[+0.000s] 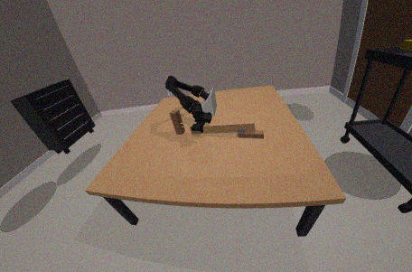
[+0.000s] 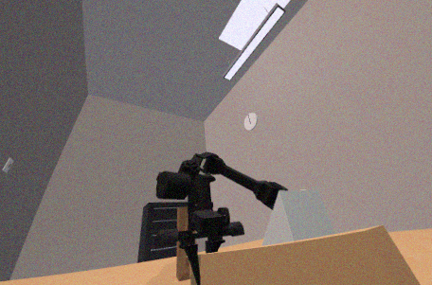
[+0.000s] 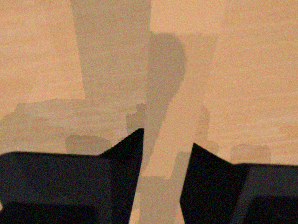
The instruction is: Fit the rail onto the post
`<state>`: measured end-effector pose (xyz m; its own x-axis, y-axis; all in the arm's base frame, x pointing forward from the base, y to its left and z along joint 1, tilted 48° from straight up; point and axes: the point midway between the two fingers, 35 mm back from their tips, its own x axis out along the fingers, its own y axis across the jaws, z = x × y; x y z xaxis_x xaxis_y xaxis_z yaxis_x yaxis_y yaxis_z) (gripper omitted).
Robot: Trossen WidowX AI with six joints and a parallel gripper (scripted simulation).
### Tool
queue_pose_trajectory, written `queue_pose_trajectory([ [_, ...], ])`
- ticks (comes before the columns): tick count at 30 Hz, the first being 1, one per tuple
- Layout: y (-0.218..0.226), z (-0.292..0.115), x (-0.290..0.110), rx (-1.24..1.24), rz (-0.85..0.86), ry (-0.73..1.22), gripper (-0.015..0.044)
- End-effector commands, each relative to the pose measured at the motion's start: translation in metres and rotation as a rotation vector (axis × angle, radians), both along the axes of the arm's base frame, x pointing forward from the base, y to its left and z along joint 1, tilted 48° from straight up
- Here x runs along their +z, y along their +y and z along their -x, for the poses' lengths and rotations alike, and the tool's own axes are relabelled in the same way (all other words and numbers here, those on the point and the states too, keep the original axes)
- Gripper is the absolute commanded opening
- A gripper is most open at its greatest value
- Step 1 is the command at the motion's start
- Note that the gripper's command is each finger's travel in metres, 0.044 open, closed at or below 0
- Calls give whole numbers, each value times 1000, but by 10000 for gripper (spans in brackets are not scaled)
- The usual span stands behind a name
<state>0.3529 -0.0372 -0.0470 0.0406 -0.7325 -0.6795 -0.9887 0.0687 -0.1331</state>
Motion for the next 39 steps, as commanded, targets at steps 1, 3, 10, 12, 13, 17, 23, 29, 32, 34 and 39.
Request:
queue_pose_trajectory([
  [1,1,0,1,1,3,0,0],
  [3,2,0,1,1,3,0,0],
  [10,4,0,4,1,3,0,0],
  [12,5,0,4,1,3,0,0],
  [13,5,0,5,1,3,0,0],
  [17,7,0,6,1,3,0,0],
  [23,9,-1,8,1,3,0,0],
  [29,11,-1,10,1,2,0,0],
  [32,12,-2,12,1,2,0,0],
  [34,13,-2,12,1,2,0,0],
  [39,15,-2,14,1,2,0,0],
])
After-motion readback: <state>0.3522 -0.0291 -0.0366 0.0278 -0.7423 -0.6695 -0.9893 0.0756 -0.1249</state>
